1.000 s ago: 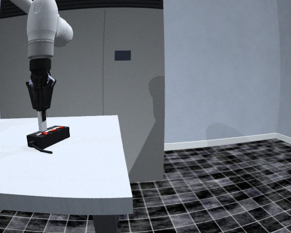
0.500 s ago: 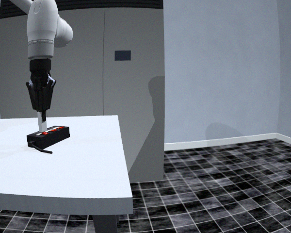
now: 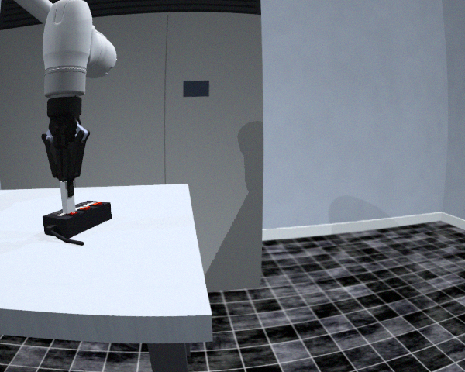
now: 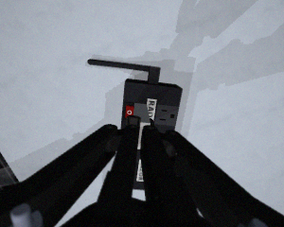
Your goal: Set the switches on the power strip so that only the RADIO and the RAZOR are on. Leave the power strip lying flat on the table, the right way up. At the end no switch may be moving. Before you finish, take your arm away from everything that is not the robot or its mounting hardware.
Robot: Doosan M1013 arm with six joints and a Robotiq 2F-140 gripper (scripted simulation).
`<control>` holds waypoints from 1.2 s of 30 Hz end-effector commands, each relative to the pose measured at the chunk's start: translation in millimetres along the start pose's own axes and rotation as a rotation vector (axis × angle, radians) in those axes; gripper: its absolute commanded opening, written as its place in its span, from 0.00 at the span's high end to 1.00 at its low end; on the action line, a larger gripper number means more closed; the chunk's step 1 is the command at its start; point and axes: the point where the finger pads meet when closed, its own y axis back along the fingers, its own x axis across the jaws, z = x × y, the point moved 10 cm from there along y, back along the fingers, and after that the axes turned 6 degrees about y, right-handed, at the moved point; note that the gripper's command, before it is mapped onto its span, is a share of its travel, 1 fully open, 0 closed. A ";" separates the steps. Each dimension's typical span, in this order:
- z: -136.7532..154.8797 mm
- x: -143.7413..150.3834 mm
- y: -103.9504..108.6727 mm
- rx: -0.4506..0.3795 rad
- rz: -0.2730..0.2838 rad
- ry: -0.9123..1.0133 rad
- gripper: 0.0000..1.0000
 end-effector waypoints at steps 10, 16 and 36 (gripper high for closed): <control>0.0 0.0 -1.9 0.000 0.000 0.000 1.00; 0.0 0.0 -2.0 0.000 0.000 0.000 1.00; 0.0 0.0 20.4 0.000 0.000 0.000 1.00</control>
